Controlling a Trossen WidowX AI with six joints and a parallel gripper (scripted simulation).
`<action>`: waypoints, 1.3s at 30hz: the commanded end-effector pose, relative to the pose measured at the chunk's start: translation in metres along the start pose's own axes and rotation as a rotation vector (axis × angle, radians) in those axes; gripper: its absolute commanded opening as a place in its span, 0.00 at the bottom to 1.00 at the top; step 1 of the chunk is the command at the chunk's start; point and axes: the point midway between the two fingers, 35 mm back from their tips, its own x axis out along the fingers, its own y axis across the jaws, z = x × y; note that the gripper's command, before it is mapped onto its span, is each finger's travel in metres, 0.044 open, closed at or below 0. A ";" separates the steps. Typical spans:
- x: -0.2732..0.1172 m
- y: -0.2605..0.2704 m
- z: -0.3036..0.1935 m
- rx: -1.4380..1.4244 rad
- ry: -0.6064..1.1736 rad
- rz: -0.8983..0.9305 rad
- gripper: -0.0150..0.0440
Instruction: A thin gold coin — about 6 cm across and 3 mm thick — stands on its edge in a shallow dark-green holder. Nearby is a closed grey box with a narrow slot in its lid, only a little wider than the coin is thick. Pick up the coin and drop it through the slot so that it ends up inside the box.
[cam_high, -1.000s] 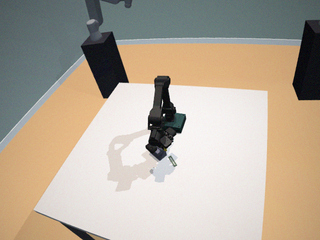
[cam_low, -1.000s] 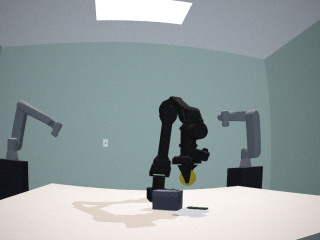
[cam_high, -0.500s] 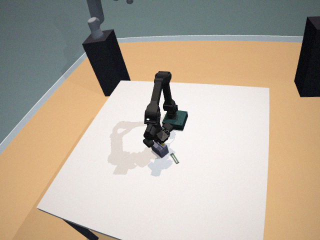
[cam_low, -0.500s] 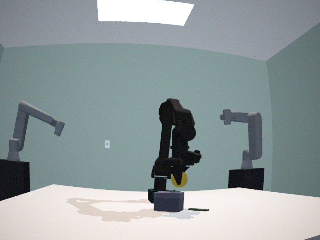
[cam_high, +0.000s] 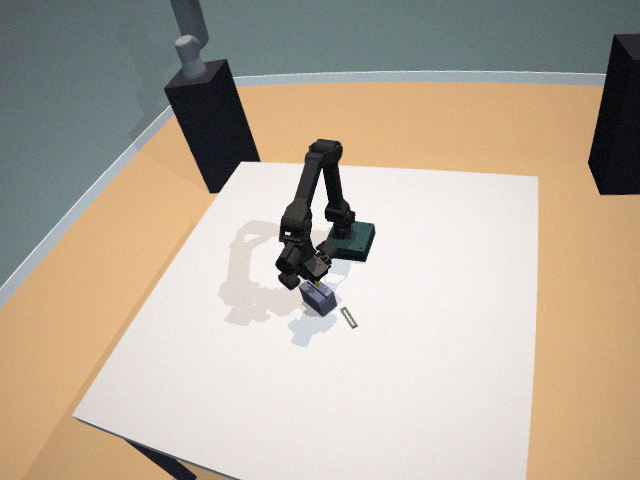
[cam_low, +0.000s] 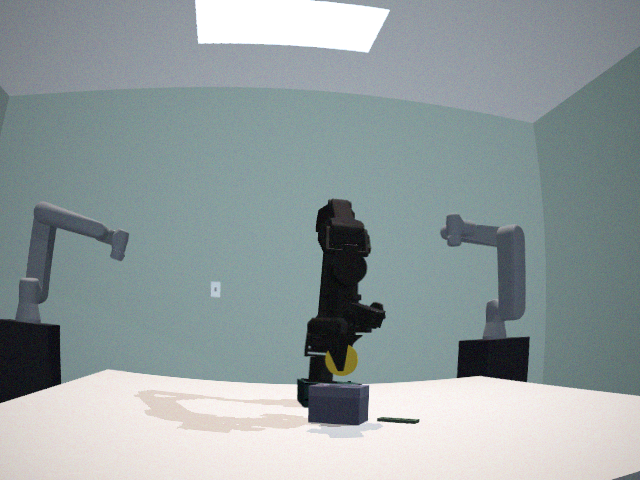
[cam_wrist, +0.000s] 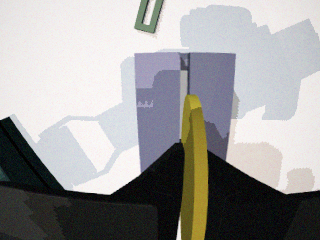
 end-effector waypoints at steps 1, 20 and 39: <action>0.000 0.000 -0.001 -0.005 0.001 -0.003 0.25; -0.001 -0.001 -0.002 -0.005 -0.001 -0.001 0.25; 0.008 -0.001 -0.002 -0.015 -0.001 -0.001 0.25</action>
